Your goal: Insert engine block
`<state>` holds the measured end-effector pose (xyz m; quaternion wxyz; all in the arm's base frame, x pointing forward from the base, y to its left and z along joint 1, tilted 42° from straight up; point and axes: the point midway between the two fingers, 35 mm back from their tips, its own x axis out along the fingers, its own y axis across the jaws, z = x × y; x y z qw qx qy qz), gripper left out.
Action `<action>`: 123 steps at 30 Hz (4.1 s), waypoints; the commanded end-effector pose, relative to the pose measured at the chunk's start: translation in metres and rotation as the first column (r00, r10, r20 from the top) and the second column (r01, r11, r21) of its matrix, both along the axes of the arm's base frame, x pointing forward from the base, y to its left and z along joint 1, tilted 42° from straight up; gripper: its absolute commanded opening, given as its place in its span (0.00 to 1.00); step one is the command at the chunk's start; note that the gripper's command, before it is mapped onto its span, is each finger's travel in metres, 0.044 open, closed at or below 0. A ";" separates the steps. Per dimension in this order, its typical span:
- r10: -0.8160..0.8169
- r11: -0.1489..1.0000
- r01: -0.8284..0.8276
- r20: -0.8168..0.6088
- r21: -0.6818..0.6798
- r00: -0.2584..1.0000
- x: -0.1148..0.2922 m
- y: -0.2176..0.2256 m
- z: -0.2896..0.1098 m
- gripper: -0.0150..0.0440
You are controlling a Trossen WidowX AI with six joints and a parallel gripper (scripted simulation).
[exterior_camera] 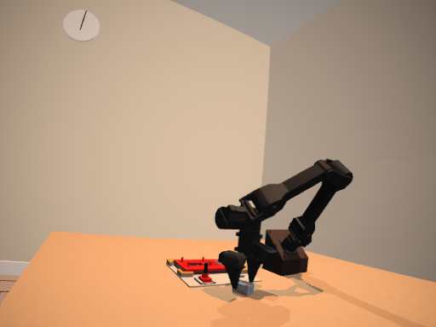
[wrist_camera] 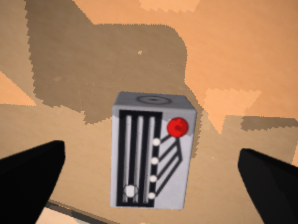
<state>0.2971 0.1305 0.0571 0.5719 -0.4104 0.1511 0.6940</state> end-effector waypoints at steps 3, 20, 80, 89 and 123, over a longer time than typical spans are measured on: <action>-0.001 1.000 0.001 -0.012 0.003 1.000 -0.001 0.001 -0.003 0.73; -0.002 1.000 0.002 -0.012 0.000 1.000 0.000 -0.004 0.002 0.25; -0.375 0.926 0.369 -0.339 -0.082 0.863 0.020 -0.111 0.043 0.25; -0.517 0.848 0.507 -0.460 -0.155 0.722 0.030 -0.124 0.020 0.25; -0.753 0.396 0.729 -0.652 -0.558 -0.090 0.050 -0.173 -0.075 0.25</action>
